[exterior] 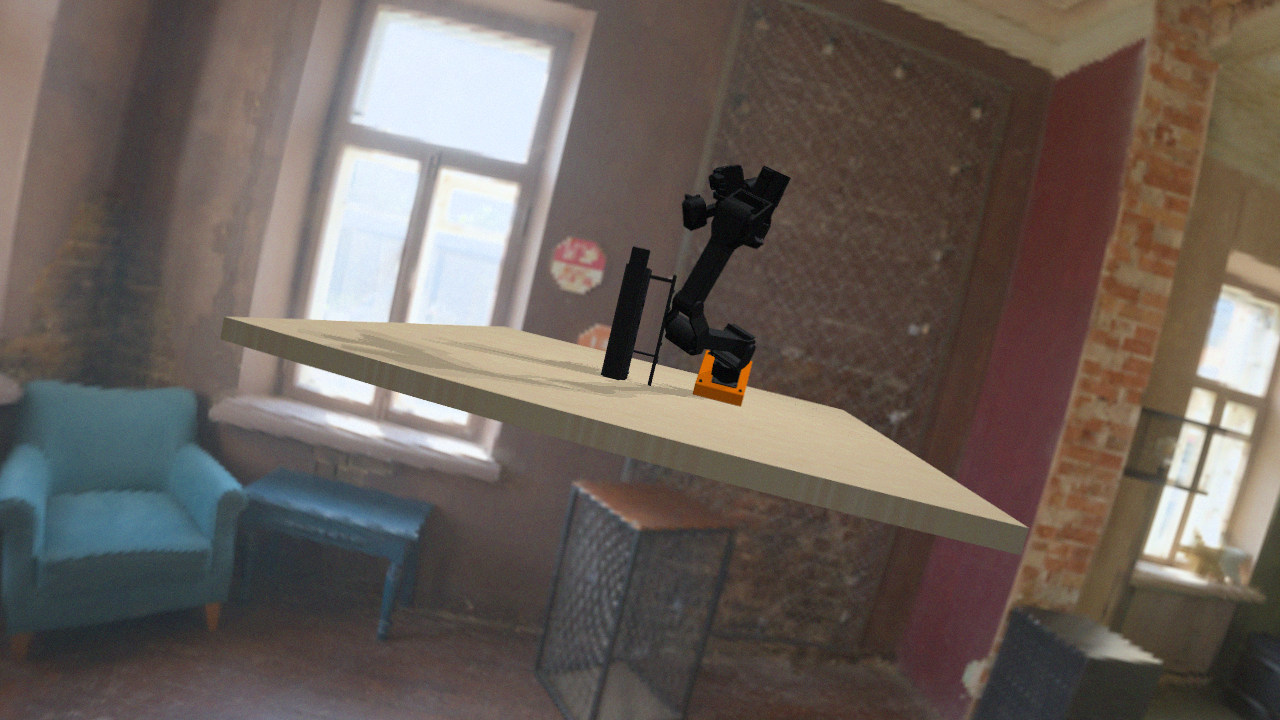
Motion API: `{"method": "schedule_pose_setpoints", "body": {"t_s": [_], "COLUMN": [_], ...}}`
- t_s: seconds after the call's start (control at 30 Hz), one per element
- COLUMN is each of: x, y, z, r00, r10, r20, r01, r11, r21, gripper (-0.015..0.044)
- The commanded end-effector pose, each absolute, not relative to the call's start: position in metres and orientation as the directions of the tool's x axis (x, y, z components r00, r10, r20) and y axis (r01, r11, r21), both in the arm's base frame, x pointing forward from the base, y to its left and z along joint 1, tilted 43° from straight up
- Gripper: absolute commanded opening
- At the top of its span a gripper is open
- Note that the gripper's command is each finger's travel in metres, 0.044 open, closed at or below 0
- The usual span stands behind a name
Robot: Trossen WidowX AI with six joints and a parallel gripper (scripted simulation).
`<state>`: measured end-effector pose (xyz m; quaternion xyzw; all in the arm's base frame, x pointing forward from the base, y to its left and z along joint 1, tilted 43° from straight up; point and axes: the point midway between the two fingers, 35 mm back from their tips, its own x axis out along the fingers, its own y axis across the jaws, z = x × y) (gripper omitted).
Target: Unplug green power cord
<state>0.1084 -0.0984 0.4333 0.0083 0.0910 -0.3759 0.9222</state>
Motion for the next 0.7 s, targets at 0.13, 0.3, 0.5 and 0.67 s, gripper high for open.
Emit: {"method": "schedule_pose_setpoints", "body": {"t_s": [0.13, 0.3, 0.5, 0.67], "x": [0.102, 0.105, 0.133, 0.175], "y": [-0.119, -0.163, -0.203, -0.218], "z": [0.424, 0.395, 0.337, 0.276], "r00": [0.741, 0.810, 0.832, 0.786], "r10": [-0.632, -0.477, -0.240, 0.025], "r20": [-0.224, -0.341, -0.500, -0.618], "r01": [0.661, 0.579, 0.527, 0.563], "r11": [0.746, 0.742, 0.622, 0.384], "r21": [0.081, 0.339, 0.579, 0.732], "gripper": [0.0269, 0.0160, 0.0160, 0.0160]}}
